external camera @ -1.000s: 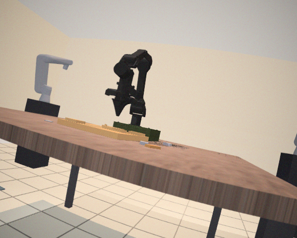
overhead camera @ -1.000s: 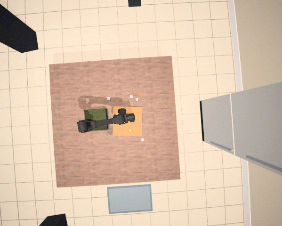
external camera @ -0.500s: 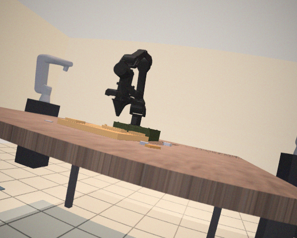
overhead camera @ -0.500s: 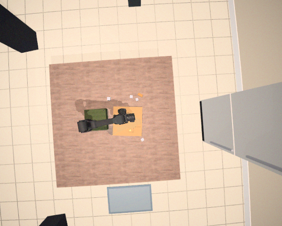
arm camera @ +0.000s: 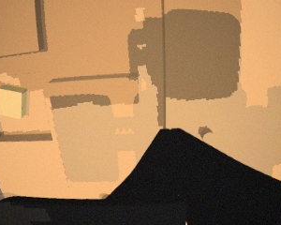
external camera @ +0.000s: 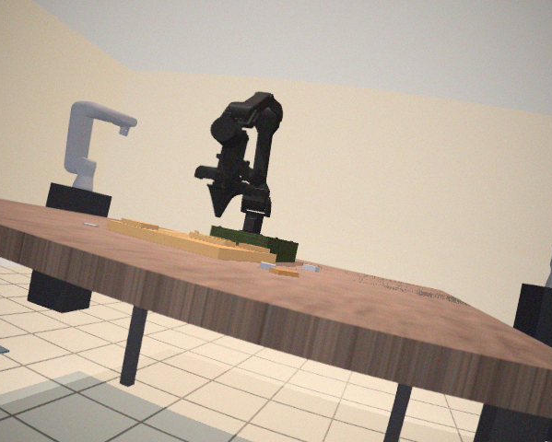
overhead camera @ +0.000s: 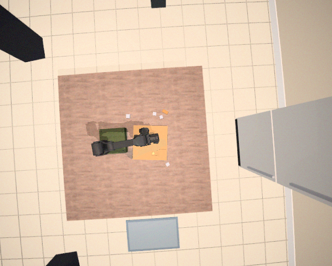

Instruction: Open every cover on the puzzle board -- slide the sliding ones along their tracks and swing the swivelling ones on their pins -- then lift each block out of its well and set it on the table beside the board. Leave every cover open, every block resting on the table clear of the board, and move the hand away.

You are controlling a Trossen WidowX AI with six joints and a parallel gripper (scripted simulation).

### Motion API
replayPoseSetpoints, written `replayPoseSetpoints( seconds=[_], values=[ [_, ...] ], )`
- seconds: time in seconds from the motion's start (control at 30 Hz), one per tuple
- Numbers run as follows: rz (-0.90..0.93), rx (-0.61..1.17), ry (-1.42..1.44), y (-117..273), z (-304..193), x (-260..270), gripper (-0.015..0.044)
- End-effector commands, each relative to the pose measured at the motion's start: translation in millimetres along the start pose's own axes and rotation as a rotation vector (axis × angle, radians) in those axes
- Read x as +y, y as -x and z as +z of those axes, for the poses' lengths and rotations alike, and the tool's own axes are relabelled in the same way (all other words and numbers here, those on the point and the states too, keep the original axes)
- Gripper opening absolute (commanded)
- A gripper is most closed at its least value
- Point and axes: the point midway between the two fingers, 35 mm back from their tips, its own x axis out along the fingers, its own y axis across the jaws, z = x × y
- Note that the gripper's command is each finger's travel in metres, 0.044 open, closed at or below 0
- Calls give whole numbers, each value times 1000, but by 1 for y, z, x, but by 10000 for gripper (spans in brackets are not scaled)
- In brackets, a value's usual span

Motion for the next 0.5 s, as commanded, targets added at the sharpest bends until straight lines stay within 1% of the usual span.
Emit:
replayPoseSetpoints(
  seconds=[0.0, 0.47],
  values=[
    [18, 1, 6, -9, 0, 2, 0],
    [18, 1, 6, -23, 0, 2, 0]
  ],
)
